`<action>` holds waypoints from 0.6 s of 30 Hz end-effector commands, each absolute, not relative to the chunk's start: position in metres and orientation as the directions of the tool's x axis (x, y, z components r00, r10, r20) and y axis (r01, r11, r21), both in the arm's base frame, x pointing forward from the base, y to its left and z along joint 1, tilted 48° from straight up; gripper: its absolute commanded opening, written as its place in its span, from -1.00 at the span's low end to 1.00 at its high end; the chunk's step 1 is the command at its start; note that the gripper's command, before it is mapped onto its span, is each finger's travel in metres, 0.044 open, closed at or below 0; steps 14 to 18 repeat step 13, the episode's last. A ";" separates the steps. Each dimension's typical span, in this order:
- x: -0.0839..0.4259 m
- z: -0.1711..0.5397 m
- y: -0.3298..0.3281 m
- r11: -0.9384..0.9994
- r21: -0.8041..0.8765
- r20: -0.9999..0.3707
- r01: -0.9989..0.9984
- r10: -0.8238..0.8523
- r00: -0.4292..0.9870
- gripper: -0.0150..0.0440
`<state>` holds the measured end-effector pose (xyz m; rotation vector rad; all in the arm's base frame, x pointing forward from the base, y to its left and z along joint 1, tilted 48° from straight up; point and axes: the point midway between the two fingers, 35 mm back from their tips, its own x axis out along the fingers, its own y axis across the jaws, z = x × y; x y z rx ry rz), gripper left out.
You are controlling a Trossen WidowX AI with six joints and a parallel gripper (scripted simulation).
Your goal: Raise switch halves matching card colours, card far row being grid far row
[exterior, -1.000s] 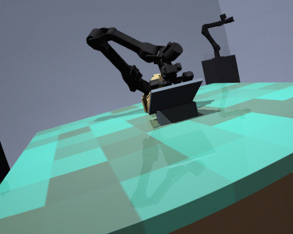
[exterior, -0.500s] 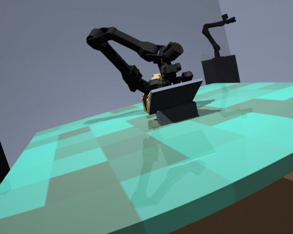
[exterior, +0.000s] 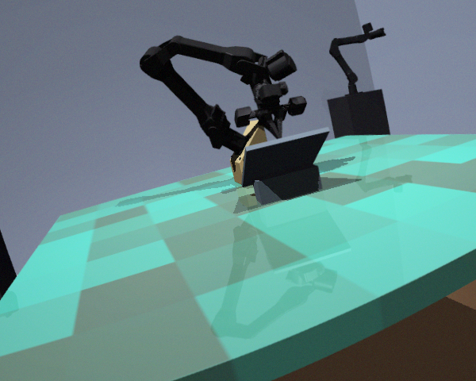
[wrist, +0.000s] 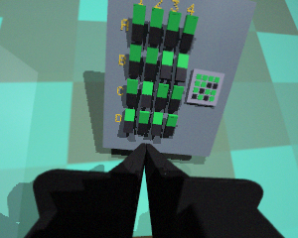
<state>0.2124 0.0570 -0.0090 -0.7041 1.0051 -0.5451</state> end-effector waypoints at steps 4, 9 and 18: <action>0.264 0.026 0.074 0.670 -0.735 -0.566 0.109 -0.694 0.445 -0.49; 0.264 0.026 0.074 0.670 -0.735 -0.566 0.109 -0.694 0.445 -0.49; 0.264 0.026 0.074 0.670 -0.735 -0.566 0.109 -0.694 0.445 -0.49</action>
